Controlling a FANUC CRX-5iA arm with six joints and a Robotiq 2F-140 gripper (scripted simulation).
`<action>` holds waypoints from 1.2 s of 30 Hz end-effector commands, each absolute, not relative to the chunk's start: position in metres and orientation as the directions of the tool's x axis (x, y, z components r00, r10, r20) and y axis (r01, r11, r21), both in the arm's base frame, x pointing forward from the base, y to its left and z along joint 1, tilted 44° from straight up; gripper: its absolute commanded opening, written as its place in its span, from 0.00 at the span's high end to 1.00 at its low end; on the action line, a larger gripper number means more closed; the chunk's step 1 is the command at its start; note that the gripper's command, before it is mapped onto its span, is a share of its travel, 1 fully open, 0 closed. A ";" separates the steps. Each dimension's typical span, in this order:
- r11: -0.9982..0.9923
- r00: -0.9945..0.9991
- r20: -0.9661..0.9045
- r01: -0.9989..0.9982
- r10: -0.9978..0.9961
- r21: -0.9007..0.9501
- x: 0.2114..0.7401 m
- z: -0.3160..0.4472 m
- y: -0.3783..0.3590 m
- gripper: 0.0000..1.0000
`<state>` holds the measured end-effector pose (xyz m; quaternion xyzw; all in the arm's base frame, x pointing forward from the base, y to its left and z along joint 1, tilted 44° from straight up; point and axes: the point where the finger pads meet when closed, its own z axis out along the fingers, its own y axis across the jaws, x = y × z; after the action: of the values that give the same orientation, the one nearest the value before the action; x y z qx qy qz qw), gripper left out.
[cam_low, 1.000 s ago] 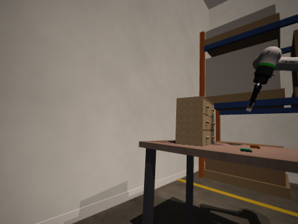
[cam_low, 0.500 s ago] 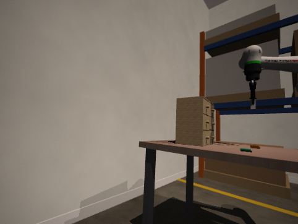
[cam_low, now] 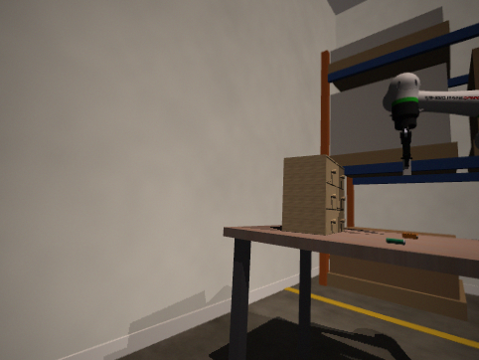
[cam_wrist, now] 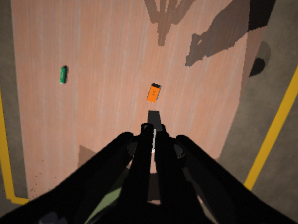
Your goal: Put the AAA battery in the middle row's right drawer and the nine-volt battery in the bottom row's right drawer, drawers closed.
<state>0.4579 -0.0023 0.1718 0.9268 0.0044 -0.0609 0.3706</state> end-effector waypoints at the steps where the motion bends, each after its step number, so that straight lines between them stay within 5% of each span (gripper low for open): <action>1: -0.725 0.993 -0.116 0.053 -0.037 0.686 0.461 0.169 -0.005 1.00; 21: -0.725 0.996 -0.090 0.053 -0.011 0.686 0.473 0.153 -0.018 1.00; 36: -0.725 0.970 0.137 0.053 0.201 0.686 0.497 0.132 -0.037 1.00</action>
<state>0.4881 -0.0292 0.1393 0.9274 0.0485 0.0461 0.3681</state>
